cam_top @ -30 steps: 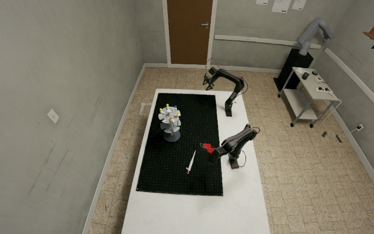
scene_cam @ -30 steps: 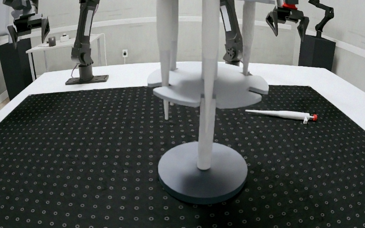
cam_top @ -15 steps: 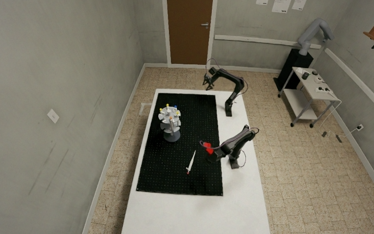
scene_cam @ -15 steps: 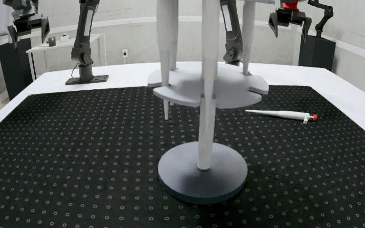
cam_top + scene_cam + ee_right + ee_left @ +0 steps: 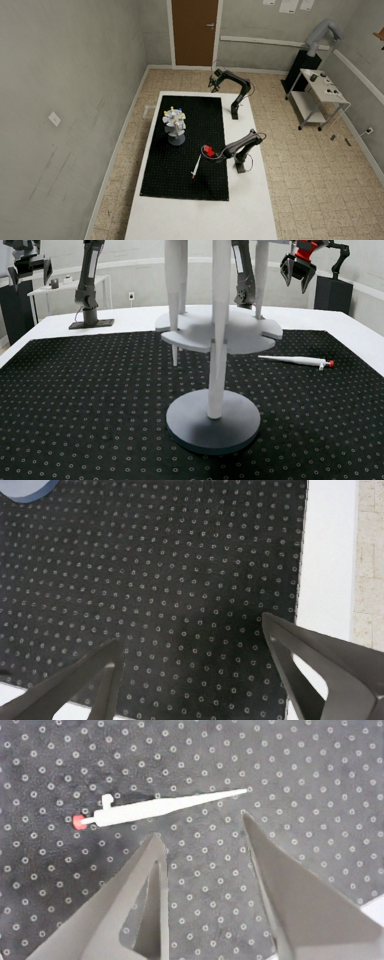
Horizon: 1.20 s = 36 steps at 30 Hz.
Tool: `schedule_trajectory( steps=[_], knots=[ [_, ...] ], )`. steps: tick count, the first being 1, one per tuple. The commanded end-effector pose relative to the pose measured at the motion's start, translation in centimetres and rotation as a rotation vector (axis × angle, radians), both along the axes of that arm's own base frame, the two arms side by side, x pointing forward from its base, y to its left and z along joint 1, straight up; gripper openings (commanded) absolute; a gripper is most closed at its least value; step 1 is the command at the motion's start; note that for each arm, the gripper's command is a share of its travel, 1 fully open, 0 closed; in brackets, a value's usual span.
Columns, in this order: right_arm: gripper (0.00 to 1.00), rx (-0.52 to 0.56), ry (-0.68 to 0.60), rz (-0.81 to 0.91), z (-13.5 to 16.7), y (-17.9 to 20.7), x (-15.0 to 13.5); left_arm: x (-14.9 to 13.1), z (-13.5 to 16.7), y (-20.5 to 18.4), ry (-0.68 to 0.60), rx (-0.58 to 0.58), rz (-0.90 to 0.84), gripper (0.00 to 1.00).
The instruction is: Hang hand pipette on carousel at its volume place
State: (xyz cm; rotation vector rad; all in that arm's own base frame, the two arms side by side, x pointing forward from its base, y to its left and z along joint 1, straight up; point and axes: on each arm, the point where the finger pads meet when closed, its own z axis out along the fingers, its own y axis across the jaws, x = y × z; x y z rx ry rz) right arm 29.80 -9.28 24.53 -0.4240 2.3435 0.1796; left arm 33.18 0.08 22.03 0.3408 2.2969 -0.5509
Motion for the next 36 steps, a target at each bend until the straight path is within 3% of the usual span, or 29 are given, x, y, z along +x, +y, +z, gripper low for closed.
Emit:
schedule_trajectory(
  steps=[1,9,17,20,33,36],
  knots=[
    [1.0,-0.005,-0.028,0.003,0.7,-0.3,0.4,0.8,2.1,-0.7,-0.094,-0.074,0.072,0.49],
    [1.0,-0.005,-0.028,0.003,0.7,-0.3,0.4,0.8,2.1,-0.6,-0.094,-0.074,0.072,0.49],
    [1.0,-0.005,-0.028,0.003,0.7,-0.3,0.4,4.0,-0.1,-5.4,-0.01,-0.352,0.16,0.49],
    [1.0,-0.005,-0.028,0.003,0.7,-0.3,0.4,3.7,1.0,-6.0,-0.023,-0.459,0.172,0.49],
    [1.0,-0.005,-0.028,0.003,0.7,-0.3,0.4,4.1,1.8,-5.7,-0.044,-0.456,0.178,0.49],
    [1.0,-0.005,-0.028,0.003,0.7,-0.3,0.4,5.2,-0.6,-7.7,0.05,-0.563,0.202,0.49]
  ],
)
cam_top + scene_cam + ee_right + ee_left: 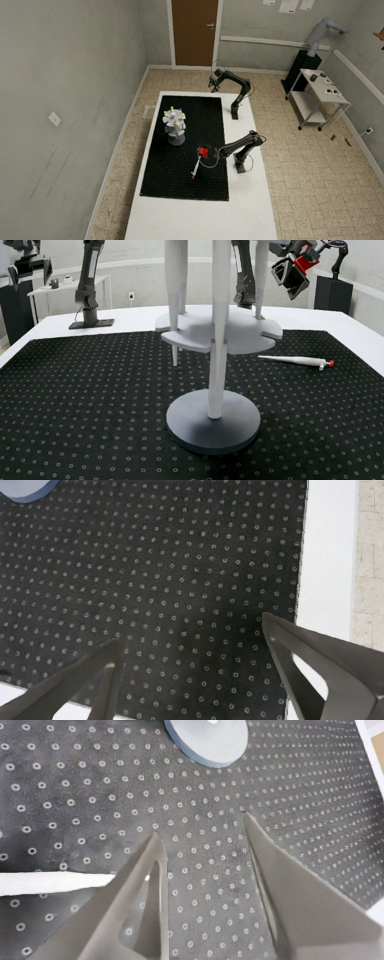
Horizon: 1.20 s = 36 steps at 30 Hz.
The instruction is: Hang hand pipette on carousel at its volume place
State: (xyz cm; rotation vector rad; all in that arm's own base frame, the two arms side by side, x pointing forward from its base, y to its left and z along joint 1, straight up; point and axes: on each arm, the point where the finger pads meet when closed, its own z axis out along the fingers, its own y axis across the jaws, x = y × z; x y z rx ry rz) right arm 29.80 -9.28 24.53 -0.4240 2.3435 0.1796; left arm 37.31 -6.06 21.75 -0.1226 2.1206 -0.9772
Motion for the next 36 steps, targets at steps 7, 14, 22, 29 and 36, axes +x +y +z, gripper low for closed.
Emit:
schedule_trajectory(
  steps=[7,14,22,29,36],
  knots=[
    [1.0,-0.005,-0.028,0.003,0.7,-0.3,0.4,2.8,-1.1,-4.6,0.052,-0.261,0.029,0.49],
    [1.0,-0.005,-0.028,0.003,0.7,-0.3,0.4,2.8,-0.2,-4.7,0.063,-0.387,0.036,0.49],
    [1.0,-0.005,-0.028,0.003,0.7,-0.3,0.4,3.1,0.5,-4.7,0.045,-0.386,0.033,0.49],
    [1.0,-0.005,-0.028,0.003,0.7,-0.3,0.4,5.4,-0.1,-8.1,0.119,-0.555,0.012,0.49],
    [1.0,-0.005,-0.028,0.003,0.7,-0.3,0.4,6.0,-2.3,-10.1,0.263,-0.789,0.007,0.49]
  ],
)
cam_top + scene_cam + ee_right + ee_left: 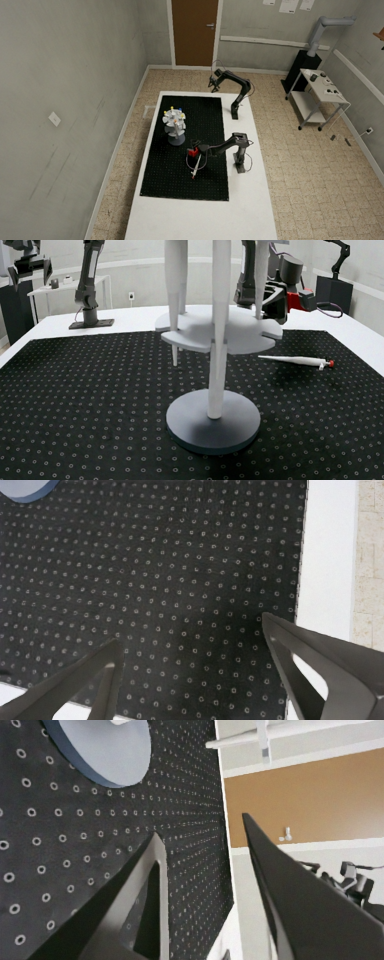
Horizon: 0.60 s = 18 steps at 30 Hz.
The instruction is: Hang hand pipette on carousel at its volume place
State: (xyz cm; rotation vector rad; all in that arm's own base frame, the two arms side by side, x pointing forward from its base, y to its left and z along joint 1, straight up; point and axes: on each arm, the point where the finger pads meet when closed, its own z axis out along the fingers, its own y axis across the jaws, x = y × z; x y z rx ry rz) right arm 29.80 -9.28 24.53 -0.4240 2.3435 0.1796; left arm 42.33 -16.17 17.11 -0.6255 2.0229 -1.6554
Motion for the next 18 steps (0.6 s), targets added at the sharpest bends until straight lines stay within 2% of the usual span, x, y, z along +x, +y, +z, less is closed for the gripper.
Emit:
schedule_trajectory(
  steps=[1,15,18],
  knots=[
    [1.0,-0.005,-0.028,0.003,0.7,-0.3,0.4,1.1,2.4,0.4,-0.05,-0.18,0.048,0.49],
    [1.0,-0.005,-0.028,0.003,0.7,-0.3,0.4,1.1,3.7,0.1,-0.081,-0.178,0.034,0.49],
    [1.0,-0.005,-0.028,0.003,0.7,-0.3,0.4,2.1,4.0,-0.9,-0.092,-0.184,0.032,0.49]
  ],
)
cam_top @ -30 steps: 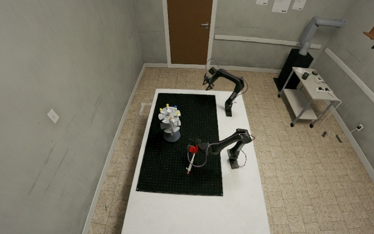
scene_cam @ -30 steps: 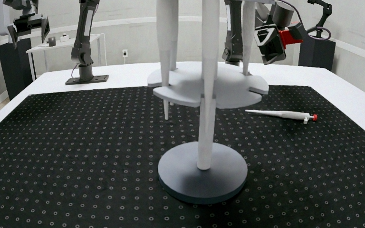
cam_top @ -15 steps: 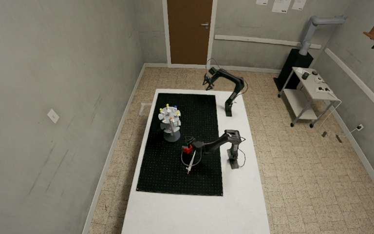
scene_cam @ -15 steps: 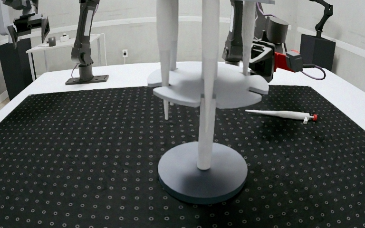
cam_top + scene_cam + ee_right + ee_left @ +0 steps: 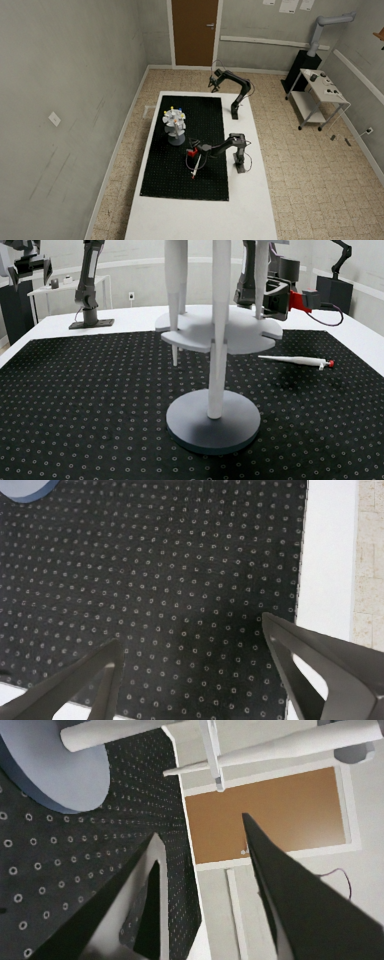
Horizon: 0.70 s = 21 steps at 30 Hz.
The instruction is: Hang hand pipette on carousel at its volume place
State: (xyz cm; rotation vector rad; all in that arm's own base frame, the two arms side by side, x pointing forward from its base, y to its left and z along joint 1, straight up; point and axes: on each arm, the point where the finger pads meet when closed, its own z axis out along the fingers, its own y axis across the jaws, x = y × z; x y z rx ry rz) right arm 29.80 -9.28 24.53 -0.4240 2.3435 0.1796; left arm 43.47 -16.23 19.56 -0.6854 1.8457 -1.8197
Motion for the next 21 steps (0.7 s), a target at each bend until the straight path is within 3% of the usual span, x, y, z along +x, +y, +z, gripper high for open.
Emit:
schedule_trajectory(
  steps=[1,21],
  knots=[
    [1.0,-0.005,-0.028,0.003,0.7,-0.3,0.4,1.1,1.5,-1.0,-0.064,-0.006,-0.001,0.49],
    [1.0,-0.005,-0.028,0.003,0.7,-0.3,0.4,2.3,2.5,-2.0,-0.087,-0.006,0.009,0.49]
  ],
)
